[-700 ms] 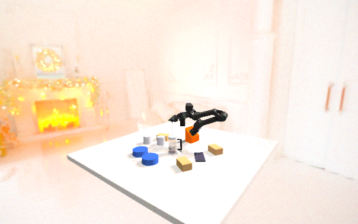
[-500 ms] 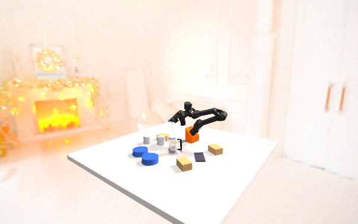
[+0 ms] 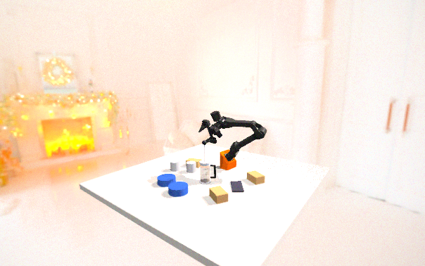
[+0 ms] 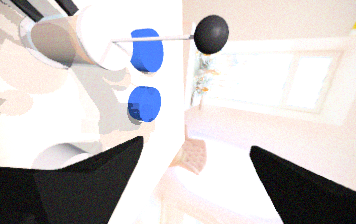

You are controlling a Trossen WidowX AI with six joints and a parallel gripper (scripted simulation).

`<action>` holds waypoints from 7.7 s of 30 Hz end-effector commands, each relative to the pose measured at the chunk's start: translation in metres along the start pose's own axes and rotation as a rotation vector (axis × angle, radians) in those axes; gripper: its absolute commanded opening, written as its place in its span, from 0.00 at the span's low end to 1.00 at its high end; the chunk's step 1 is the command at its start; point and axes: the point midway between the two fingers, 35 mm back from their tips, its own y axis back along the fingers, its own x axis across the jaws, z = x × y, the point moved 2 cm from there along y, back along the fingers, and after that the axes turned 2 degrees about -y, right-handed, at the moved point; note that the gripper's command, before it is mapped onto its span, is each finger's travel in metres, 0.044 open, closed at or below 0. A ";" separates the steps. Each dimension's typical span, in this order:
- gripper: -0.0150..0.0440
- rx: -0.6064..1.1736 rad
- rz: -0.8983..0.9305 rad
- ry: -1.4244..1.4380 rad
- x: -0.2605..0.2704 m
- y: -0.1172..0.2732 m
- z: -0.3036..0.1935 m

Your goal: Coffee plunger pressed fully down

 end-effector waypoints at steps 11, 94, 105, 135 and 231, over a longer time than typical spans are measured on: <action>1.00 -0.102 0.301 -1.429 -0.075 0.014 0.071; 0.47 -0.088 0.299 -1.427 0.005 -0.062 0.075; 0.47 -0.083 0.299 -1.425 0.020 -0.072 0.073; 0.47 -0.094 0.297 -1.428 0.063 -0.096 0.073; 1.00 -0.100 0.295 -1.432 0.001 -0.055 0.079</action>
